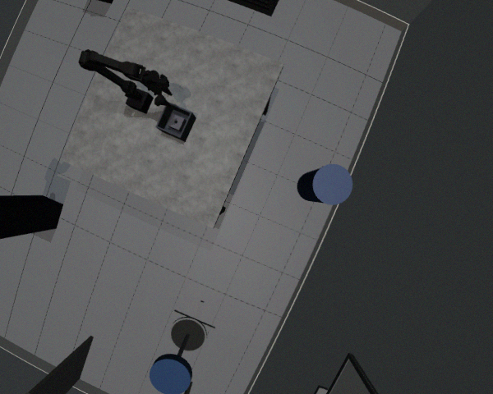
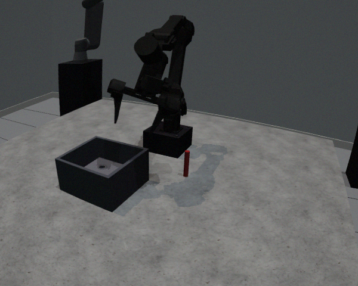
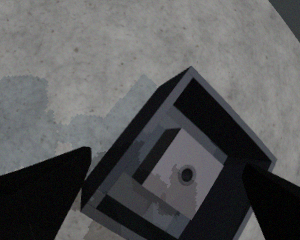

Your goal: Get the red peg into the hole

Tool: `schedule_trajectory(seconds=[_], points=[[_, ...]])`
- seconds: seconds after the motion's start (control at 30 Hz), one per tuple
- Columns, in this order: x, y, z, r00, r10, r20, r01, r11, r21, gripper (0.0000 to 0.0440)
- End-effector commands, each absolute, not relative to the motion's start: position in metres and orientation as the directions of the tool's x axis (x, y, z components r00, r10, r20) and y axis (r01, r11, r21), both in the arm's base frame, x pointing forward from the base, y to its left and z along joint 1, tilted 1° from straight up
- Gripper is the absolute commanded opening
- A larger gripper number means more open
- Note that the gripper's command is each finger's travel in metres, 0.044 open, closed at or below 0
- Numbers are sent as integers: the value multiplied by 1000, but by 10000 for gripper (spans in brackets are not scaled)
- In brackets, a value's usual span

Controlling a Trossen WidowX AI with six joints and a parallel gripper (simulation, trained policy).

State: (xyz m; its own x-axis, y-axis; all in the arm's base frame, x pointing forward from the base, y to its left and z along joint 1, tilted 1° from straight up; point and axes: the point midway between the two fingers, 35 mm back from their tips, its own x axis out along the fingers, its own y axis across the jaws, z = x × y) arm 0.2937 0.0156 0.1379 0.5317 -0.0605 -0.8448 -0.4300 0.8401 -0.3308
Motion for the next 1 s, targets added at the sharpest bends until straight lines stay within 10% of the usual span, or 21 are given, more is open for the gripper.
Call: schedule_trajectory(seconds=[0.0,0.97], points=[[283,23,135,474,-61,-878,-342,906,-247,440],[192,81,107,23,-121,-992,466,880,-96,440]])
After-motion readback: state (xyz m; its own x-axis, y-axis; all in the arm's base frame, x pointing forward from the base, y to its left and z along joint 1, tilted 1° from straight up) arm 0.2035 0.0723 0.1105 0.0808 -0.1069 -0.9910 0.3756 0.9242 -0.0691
